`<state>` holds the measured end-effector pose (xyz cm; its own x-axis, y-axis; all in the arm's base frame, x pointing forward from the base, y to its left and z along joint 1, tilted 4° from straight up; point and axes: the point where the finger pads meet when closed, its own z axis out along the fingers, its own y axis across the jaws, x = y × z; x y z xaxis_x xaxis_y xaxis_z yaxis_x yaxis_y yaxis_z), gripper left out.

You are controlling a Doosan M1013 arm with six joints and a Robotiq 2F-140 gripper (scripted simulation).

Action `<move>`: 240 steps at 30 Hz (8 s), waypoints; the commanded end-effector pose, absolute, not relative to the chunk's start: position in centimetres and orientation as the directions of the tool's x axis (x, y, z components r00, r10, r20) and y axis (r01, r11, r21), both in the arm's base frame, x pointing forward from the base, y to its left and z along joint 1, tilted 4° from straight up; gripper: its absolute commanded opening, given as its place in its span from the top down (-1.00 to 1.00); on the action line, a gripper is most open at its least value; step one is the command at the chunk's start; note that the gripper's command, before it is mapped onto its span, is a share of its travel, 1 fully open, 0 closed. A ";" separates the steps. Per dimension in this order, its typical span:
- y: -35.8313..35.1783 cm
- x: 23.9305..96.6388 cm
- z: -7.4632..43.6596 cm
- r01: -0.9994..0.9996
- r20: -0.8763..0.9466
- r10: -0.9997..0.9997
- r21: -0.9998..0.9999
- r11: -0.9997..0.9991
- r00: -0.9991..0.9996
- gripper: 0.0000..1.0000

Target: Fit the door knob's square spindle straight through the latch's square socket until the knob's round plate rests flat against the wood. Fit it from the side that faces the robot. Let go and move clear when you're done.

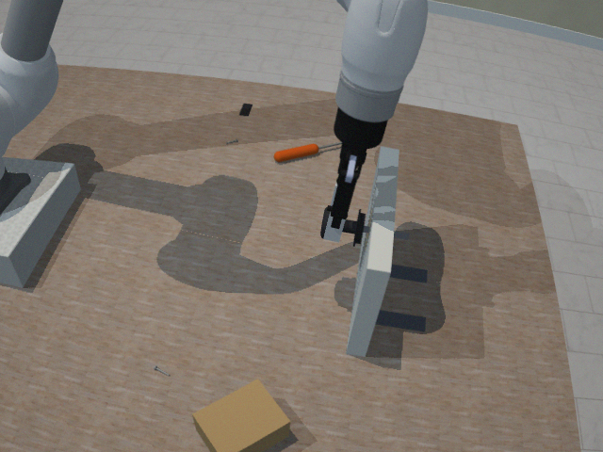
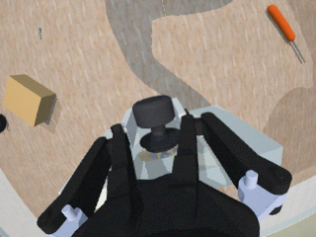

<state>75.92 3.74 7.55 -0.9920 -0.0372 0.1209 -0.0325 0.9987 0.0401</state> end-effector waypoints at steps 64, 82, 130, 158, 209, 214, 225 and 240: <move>3.8 77.0 7.5 -0.033 0.121 -0.037 0.040 0.999 -0.992 0.16; 3.8 77.1 7.5 -0.033 0.121 -0.037 0.040 0.999 -0.992 0.16; 3.8 77.4 7.5 -0.033 0.121 -0.037 0.040 0.999 -0.992 0.16; 3.8 77.6 7.5 -0.033 0.121 -0.037 0.040 0.999 -0.992 0.16; 3.8 77.8 7.5 -0.033 0.121 -0.037 0.040 0.999 -0.992 0.16; 3.8 77.8 7.5 -0.033 0.121 -0.037 0.040 0.999 -0.992 0.16; 3.8 77.8 7.5 -0.033 0.121 -0.037 0.040 0.999 -0.992 -0.13; 3.8 77.8 7.5 -0.033 0.121 -0.037 0.040 0.999 -0.992 -0.13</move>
